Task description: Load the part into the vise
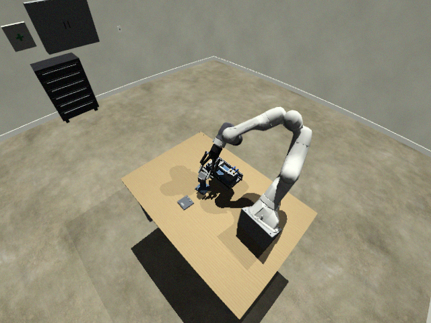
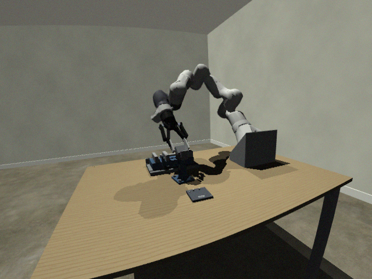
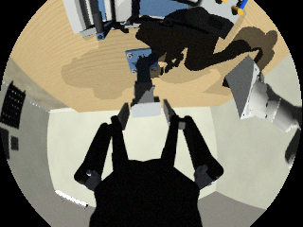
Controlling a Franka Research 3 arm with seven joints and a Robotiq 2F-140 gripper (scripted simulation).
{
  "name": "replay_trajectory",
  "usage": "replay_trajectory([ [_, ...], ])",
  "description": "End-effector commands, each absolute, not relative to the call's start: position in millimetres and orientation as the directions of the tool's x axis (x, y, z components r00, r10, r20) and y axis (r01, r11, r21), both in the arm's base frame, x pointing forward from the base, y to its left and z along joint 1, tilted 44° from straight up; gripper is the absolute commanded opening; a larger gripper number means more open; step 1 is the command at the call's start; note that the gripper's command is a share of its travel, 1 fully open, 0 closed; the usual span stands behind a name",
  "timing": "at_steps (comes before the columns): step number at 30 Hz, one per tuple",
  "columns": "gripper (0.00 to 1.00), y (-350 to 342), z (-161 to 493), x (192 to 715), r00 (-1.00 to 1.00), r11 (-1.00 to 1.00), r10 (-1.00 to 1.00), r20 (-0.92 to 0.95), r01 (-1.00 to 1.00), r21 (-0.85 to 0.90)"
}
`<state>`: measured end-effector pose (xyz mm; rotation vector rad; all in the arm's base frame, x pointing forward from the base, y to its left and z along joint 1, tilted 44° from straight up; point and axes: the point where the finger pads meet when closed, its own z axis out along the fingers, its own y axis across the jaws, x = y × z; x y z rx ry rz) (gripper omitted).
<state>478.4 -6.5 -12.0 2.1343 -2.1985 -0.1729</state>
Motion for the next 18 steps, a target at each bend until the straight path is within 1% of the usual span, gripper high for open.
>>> replay_trajectory([
  [1, 0.51, -6.3, -13.2, 477.8, -0.031, 0.028, -0.999, -0.017, -0.991, 0.131],
  [18, 0.51, -5.2, -13.2, 477.8, -0.025, 0.028, -0.999, 0.026, -0.991, 0.131],
])
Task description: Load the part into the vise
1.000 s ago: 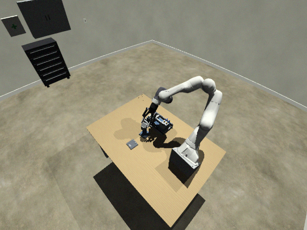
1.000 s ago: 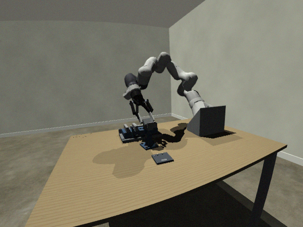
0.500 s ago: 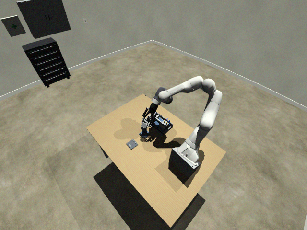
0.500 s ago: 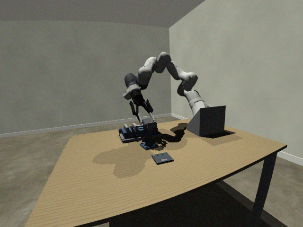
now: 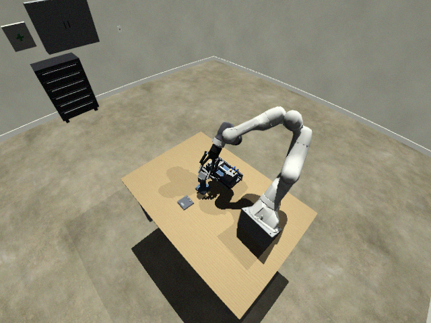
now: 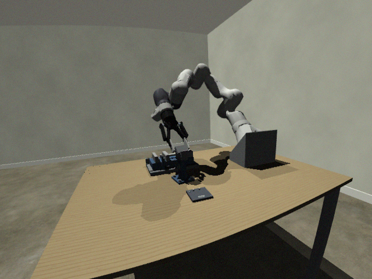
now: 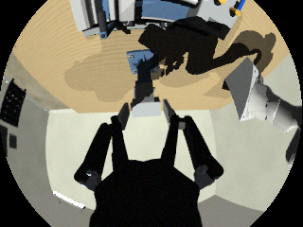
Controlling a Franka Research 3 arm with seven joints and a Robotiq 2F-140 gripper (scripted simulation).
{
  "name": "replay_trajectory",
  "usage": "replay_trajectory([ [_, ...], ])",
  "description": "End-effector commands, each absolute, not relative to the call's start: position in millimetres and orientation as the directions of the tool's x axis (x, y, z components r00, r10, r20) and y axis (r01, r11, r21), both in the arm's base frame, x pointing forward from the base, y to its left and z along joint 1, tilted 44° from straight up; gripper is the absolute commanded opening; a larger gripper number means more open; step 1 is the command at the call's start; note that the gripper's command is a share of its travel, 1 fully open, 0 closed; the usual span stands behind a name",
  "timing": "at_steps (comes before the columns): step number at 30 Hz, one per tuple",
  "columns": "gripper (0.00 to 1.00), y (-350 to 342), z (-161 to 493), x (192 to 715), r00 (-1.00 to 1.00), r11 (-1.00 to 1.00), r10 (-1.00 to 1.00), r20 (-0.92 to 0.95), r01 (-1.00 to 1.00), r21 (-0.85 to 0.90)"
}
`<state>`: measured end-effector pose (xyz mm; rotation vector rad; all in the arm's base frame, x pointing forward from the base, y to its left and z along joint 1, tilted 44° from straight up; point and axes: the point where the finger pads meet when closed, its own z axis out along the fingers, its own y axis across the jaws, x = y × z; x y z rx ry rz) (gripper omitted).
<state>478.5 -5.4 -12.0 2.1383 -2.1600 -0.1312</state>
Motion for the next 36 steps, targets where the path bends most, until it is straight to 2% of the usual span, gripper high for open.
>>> replay_trajectory([
  [1, 0.51, -5.1, -13.2, 477.8, -0.025, 0.028, -0.999, 0.03, -0.991, 0.131],
  [36, 0.51, 0.1, -13.9, 477.8, 0.002, 0.028, -0.974, 0.228, -0.991, 0.132],
])
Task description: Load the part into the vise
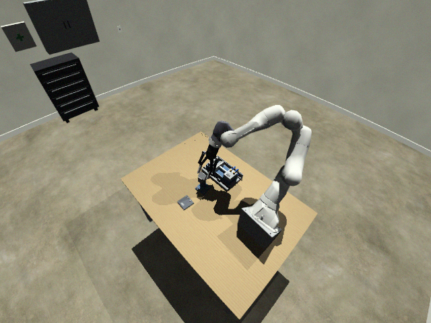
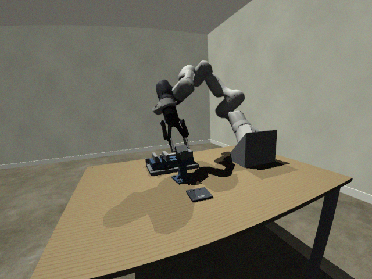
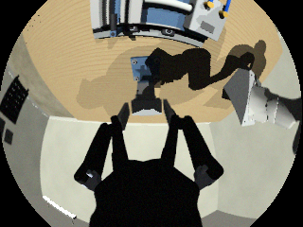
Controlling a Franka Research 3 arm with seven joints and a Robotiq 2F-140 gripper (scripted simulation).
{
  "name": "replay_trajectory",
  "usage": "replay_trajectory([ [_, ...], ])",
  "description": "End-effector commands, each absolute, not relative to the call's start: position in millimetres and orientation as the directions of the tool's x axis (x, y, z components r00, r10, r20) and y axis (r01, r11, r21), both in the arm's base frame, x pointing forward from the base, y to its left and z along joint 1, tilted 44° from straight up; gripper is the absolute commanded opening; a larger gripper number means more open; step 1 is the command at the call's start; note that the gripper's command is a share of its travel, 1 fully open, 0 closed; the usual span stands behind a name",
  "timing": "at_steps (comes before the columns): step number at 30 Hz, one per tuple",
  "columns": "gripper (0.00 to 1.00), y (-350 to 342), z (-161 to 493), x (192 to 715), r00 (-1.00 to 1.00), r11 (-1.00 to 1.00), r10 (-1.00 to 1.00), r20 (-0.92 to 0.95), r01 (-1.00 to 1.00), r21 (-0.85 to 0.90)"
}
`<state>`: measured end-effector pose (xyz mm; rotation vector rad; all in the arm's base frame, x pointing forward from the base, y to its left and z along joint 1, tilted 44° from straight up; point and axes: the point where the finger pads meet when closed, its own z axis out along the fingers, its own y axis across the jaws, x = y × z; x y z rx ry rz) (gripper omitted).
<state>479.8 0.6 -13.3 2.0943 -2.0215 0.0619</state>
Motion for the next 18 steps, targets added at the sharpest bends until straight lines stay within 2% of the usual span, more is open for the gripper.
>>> replay_trajectory([
  [1, 0.51, 0.3, -14.0, 477.8, 0.004, 0.028, -0.972, 0.236, -0.991, 0.132],
  [18, 0.51, 4.2, -15.3, 477.8, 0.025, 0.028, -0.921, 0.388, -0.991, 0.131],
])
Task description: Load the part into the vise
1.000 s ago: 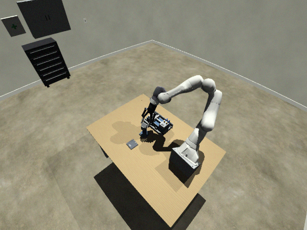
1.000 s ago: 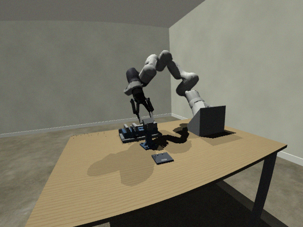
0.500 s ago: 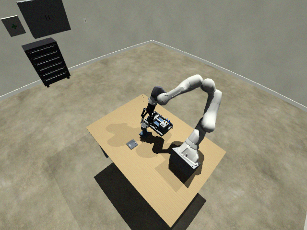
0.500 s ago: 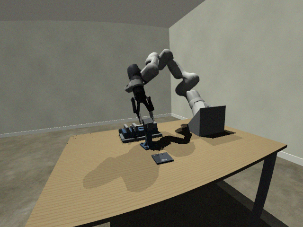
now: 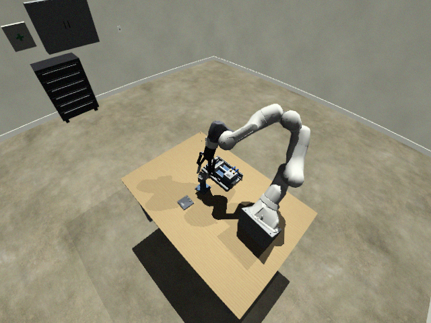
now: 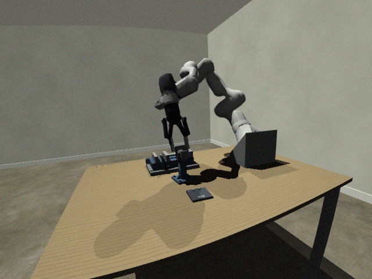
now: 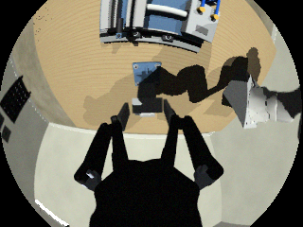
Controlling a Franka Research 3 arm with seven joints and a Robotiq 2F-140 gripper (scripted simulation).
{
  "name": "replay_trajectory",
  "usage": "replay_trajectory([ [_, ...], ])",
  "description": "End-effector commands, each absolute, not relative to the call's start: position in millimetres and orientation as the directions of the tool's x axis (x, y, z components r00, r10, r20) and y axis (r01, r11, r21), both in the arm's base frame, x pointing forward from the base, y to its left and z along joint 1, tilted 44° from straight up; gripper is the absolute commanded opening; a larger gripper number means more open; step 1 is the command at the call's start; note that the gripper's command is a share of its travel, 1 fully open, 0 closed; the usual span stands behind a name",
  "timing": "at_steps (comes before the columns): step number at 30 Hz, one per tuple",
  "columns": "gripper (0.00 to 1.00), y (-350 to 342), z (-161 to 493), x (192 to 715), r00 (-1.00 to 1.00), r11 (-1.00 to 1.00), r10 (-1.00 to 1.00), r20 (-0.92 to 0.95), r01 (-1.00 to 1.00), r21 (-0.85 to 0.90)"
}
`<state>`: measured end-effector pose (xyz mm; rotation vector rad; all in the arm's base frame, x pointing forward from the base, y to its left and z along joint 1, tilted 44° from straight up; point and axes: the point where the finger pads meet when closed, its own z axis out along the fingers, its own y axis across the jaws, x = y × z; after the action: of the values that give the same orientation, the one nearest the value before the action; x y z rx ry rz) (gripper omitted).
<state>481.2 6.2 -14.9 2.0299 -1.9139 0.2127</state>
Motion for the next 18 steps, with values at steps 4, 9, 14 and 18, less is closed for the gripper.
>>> replay_trajectory([
  [4, 0.51, 5.4, -15.8, 477.8, 0.032, 0.028, -0.901, 0.433, -0.991, 0.131],
  [9, 0.51, 6.3, -16.3, 477.7, 0.037, 0.028, -0.883, 0.468, -0.991, 0.131],
  [14, 0.51, 7.8, -17.1, 477.7, 0.045, 0.028, -0.849, 0.527, -0.991, 0.131],
  [18, 0.51, 9.0, -18.0, 477.6, 0.053, 0.028, -0.817, 0.574, -0.991, 0.131],
])
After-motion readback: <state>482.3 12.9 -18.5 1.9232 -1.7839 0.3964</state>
